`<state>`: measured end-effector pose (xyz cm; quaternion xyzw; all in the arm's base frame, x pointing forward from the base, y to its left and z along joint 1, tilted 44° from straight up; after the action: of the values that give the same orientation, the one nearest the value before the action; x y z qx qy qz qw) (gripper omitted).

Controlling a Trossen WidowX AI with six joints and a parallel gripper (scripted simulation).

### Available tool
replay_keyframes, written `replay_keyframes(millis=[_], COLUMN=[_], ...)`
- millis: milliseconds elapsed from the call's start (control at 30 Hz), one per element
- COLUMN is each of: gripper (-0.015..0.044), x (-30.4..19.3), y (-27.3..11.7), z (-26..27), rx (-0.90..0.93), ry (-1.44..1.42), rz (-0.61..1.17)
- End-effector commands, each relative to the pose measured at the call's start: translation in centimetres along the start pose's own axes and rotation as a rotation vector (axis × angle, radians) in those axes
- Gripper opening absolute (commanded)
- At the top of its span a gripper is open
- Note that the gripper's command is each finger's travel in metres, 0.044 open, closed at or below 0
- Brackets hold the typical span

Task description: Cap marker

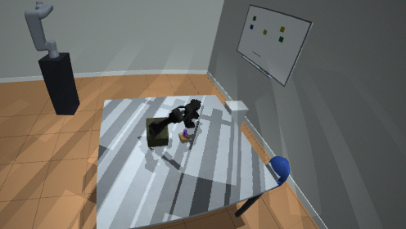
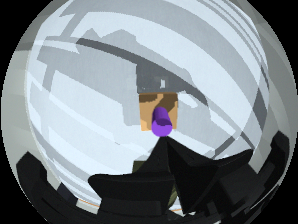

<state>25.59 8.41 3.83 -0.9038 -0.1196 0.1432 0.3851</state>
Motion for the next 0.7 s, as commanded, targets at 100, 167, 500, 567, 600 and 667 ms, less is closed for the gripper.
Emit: replay_keyframes(millis=[100, 167, 500, 567, 600, 667], gripper=[0.0, 0.0, 0.0236, 0.0289, 0.0315, 0.0368], x=[-0.18, -0.18, -0.18, -0.18, -0.18, -0.18], y=[-5.42, -5.42, -5.42, -5.42, -5.42, -5.42], z=[-0.14, -0.14, -0.14, -0.14, -0.14, -0.14], rx=[0.004, 0.004, 0.004, 0.004, 0.004, 0.004], ry=[0.012, 0.012, 0.012, 0.012, 0.012, 0.012], rz=[-0.007, -0.007, -0.007, -0.007, -0.007, -0.007])
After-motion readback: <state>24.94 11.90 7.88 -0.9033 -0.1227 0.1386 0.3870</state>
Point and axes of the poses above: the point midway between the two fingers, 35 mm back from their tips, its own y axis out along the fingers, its own z axis across the jaws, x = y × z, the point moved 3 cm from there along -y, back along the fingers, and after that the axes turned 14 degrees about -y, right-handed, at the moved point
